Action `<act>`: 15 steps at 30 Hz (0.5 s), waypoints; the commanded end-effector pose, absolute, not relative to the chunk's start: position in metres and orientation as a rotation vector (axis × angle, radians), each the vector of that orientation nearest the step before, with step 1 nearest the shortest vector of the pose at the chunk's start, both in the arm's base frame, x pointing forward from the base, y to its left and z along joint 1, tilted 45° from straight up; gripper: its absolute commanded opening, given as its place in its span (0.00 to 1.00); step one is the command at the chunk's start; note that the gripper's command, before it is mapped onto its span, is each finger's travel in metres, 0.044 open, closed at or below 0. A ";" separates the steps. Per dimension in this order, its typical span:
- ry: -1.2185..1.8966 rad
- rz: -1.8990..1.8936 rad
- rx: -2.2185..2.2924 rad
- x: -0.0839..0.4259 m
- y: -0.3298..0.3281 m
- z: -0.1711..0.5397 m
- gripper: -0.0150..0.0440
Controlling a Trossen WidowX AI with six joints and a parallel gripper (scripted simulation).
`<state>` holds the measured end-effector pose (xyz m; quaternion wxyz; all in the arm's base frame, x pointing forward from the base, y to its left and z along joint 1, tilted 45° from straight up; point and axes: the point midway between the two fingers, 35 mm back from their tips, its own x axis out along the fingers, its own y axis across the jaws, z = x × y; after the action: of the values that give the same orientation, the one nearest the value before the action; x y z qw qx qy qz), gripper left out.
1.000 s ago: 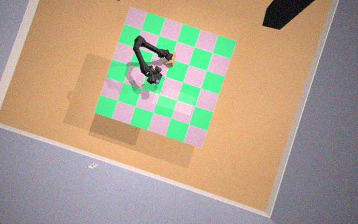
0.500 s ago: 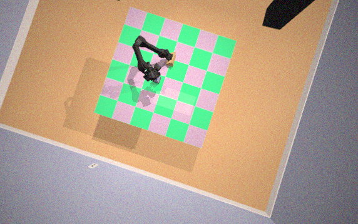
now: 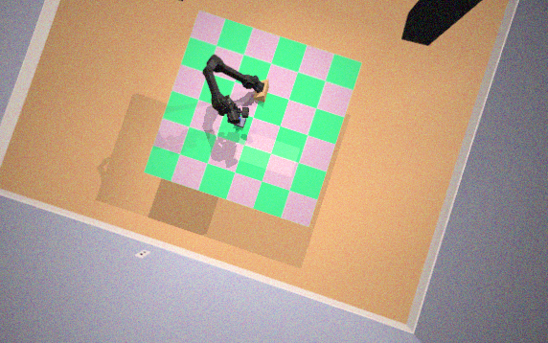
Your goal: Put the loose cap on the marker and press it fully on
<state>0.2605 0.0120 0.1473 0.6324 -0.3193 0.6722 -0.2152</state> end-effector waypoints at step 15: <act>1.453 -0.658 -0.557 0.261 0.007 0.140 0.25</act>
<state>0.2609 0.0093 0.1419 0.6639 -0.2458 0.6442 -0.2896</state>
